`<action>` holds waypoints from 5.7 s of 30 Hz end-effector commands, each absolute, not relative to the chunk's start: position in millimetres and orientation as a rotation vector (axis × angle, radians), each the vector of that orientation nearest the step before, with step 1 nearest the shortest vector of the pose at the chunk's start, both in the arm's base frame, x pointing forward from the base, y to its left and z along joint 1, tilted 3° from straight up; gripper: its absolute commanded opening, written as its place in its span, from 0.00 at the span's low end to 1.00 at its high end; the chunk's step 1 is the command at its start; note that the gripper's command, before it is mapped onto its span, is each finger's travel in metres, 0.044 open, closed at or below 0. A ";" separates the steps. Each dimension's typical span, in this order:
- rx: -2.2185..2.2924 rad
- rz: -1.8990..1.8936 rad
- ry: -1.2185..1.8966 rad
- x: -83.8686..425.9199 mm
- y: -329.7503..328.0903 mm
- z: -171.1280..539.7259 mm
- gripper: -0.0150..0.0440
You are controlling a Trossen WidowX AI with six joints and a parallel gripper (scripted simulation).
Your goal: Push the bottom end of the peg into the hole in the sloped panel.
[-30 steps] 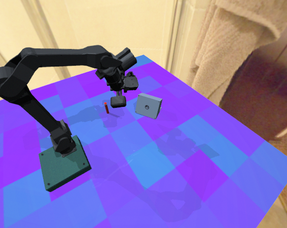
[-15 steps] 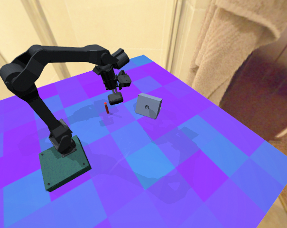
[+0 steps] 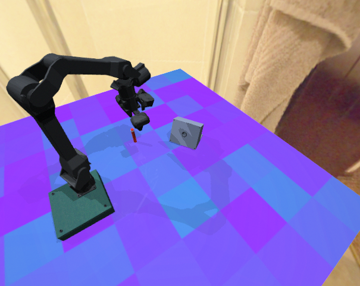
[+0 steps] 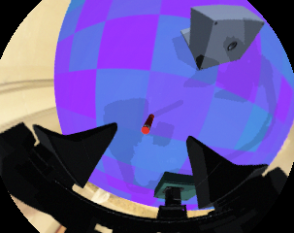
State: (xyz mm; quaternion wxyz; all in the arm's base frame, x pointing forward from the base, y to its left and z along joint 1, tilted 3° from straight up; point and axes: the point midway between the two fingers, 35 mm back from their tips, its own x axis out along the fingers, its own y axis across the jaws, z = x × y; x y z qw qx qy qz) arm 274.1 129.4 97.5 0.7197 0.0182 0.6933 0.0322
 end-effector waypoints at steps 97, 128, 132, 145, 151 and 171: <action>-0.163 0.145 1.580 260.2 149.2 84.8 0.25; -0.031 0.197 1.545 276.7 135.4 89.0 0.25; -0.009 0.206 1.536 279.8 132.7 87.1 0.25; 0.058 0.235 1.503 289.6 123.5 81.4 0.25; 0.087 0.248 1.485 293.9 119.0 79.1 0.25; 0.177 0.288 1.415 307.7 102.3 72.6 0.25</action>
